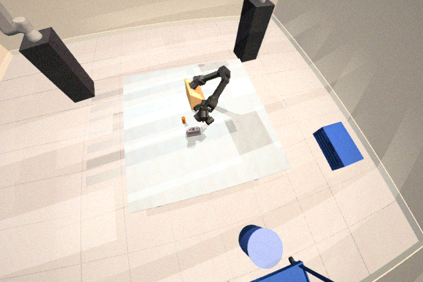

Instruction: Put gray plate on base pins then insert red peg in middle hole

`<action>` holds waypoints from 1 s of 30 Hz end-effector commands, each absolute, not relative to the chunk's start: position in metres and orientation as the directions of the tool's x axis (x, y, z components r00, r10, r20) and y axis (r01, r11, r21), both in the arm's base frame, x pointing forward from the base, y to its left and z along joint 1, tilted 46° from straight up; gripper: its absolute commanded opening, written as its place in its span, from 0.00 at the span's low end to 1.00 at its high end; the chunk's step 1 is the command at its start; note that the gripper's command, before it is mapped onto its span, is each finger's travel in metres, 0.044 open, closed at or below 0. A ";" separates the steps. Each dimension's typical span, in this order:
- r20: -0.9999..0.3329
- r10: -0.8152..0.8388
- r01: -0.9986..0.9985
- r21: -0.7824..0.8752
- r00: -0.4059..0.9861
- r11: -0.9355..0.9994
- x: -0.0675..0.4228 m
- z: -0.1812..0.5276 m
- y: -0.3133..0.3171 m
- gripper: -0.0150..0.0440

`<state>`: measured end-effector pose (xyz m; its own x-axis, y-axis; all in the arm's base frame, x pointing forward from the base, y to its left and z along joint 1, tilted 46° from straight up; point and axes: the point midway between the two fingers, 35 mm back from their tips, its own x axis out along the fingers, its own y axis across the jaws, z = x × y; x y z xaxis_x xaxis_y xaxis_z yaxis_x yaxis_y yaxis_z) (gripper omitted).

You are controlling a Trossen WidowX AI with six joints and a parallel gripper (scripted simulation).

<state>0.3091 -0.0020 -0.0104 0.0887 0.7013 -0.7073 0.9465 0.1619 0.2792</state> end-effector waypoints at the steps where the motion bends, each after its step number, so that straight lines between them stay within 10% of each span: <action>1: -0.709 0.699 0.945 0.282 0.088 0.167 0.315 -0.018 -0.011 0.25; 30: -0.702 0.706 0.941 0.294 0.093 0.168 0.336 -0.081 -0.069 0.25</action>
